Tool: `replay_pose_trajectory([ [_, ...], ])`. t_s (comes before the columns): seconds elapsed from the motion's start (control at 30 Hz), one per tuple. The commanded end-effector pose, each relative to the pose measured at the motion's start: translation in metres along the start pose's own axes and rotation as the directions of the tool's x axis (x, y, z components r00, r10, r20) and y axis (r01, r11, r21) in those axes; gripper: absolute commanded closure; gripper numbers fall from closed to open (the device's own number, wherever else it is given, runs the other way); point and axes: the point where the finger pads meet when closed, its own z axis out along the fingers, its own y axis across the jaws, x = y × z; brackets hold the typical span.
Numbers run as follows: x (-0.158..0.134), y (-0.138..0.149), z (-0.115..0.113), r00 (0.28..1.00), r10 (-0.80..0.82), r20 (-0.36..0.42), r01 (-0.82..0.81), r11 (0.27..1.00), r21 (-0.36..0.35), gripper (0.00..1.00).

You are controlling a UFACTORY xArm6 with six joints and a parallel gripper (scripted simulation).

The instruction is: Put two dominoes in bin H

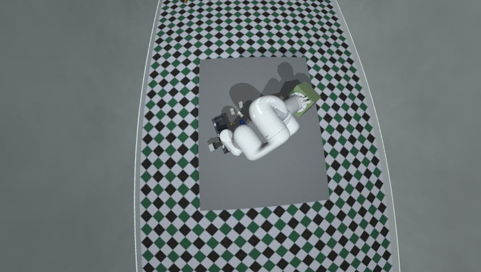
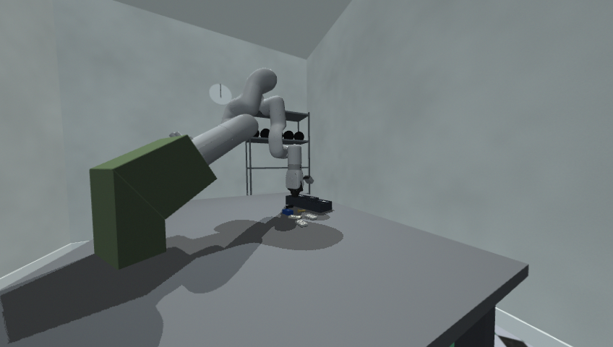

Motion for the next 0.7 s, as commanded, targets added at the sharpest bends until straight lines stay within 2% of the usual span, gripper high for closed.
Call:
replay_pose_trajectory([
  [0.0,0.001,0.000,0.000,1.000,0.000,-0.002,0.000,1.000,0.000,0.93],
  [0.67,0.001,0.000,-0.018,1.000,0.000,-0.002,0.000,1.000,0.000,0.93],
])
